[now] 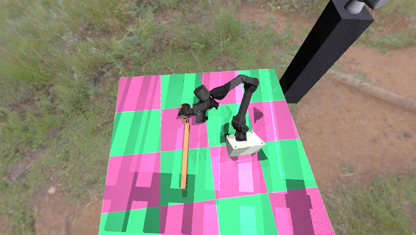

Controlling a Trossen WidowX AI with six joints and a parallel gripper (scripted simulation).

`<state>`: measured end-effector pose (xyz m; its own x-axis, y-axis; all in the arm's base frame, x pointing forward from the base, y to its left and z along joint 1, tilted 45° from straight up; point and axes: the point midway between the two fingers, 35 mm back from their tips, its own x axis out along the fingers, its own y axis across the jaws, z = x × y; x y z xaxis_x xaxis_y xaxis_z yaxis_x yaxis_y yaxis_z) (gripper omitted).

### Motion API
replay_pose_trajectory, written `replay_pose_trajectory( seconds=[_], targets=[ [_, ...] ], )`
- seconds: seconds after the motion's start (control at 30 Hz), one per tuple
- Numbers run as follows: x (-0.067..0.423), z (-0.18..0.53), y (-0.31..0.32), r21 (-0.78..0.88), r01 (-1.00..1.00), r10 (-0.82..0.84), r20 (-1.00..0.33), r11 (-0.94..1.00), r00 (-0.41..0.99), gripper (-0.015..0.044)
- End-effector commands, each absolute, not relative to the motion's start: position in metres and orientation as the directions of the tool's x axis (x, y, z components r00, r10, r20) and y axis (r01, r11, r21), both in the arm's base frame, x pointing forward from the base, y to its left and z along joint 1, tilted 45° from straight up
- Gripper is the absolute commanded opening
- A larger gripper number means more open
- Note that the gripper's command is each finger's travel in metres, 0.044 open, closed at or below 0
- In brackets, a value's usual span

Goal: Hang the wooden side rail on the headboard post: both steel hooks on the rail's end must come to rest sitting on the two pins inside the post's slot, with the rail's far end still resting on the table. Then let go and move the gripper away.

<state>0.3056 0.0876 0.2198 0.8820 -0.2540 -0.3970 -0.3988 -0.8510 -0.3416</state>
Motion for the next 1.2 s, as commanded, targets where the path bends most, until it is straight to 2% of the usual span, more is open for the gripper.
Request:
replay_pose_trajectory(
  seconds=[0.0,0.17,0.23,1.1,1.17],
  targets=[
    [0.295,0.187,0.051,-0.017,-0.477,-0.427,-0.417,-0.879,0.802,0.0440],
    [0.273,0.160,0.007,0.390,-0.485,-0.617,-0.387,-0.783,0.685,0.0440],
    [0.266,0.154,-0.004,0.487,-0.468,-0.660,-0.371,-0.737,0.653,0.0440],
    [0.266,0.153,-0.005,0.499,-0.465,-0.665,-0.369,-0.731,0.649,0.0440],
    [0.266,0.153,-0.004,0.461,-0.497,-0.667,-0.364,-0.735,0.650,0.0440]
  ],
)
